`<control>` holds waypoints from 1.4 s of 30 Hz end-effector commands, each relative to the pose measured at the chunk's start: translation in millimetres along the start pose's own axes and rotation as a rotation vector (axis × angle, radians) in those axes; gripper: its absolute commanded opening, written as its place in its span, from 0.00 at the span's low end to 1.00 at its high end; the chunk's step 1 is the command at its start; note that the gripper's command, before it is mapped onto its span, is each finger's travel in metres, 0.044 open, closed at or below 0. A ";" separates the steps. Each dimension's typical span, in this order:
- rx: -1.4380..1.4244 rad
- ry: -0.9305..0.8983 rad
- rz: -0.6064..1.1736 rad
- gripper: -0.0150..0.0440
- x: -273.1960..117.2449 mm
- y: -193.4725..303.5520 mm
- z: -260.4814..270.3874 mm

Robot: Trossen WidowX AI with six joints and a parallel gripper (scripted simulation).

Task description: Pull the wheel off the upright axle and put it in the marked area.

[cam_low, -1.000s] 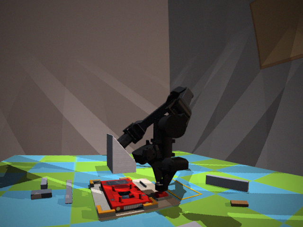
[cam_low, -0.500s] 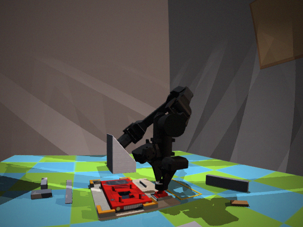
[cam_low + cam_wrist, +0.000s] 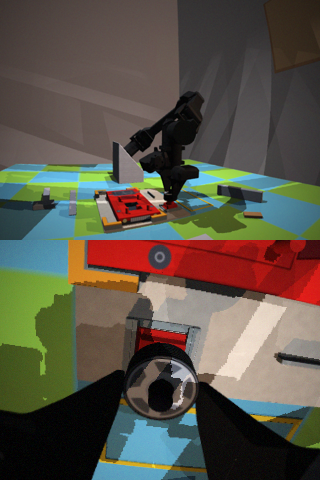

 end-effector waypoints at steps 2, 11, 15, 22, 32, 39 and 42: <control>0.007 -0.008 -0.003 0.25 -7.5 -1.4 0.2; 0.007 -0.008 -0.002 0.25 -10.5 -1.5 0.1; 0.008 -0.008 -0.002 0.25 -11.8 -1.5 0.1; 0.008 -0.009 -0.002 0.25 -14.1 -1.5 0.1; 0.009 -0.009 -0.002 0.25 -17.4 -1.6 0.0; 0.009 -0.009 -0.002 0.25 -19.7 -1.6 -0.1; 0.010 -0.010 -0.002 0.25 -20.7 -1.6 -0.1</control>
Point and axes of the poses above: the point midway between the two fingers, 35 mm back from their tips, its own x axis out along the fingers, its own z axis across the jaws, y = z × x, the point moved 4 cm from there along -x, back along the fingers, and after that the axes turned 8 degrees about -x, right-handed, at the moved point
